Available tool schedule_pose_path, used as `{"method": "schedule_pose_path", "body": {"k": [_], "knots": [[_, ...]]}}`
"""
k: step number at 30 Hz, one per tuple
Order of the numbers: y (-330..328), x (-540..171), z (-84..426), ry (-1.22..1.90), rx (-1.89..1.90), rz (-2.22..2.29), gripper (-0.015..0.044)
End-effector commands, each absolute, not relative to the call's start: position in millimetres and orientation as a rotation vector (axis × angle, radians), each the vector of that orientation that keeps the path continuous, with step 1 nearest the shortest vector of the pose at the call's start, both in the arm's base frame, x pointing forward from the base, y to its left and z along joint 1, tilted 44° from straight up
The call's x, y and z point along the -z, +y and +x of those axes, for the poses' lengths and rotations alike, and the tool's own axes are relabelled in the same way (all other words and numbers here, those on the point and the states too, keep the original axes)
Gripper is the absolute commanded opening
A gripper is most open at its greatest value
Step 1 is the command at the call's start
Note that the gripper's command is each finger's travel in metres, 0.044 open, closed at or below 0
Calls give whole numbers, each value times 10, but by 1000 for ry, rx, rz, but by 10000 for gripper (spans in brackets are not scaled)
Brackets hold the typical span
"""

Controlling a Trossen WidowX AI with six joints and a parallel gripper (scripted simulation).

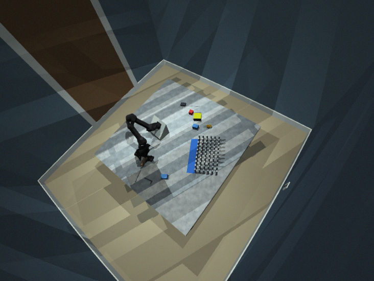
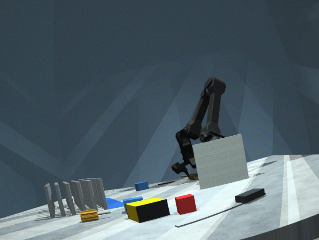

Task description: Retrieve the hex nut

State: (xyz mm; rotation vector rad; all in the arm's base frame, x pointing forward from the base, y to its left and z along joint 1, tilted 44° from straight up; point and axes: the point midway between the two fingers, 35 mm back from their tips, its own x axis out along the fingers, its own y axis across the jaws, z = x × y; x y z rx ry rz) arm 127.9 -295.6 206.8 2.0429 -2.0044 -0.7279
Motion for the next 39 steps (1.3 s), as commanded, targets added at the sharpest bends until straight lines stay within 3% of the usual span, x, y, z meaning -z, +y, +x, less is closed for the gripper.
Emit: {"method": "schedule_pose_path", "body": {"k": [1,8,11,19,25,39], "knots": [[-3001,-1998,1274,-1994,739,2042,280],[-3055,-1935,1259,-1993,738,2041,280],[-3055,-1935,1259,-1993,738,2041,201],[-3055,-1935,1259,-1993,738,2041,148],[-2920,-2084,1355,-1997,730,2053,0],[-2418,-2575,1475,-1999,686,2077,0]]}}
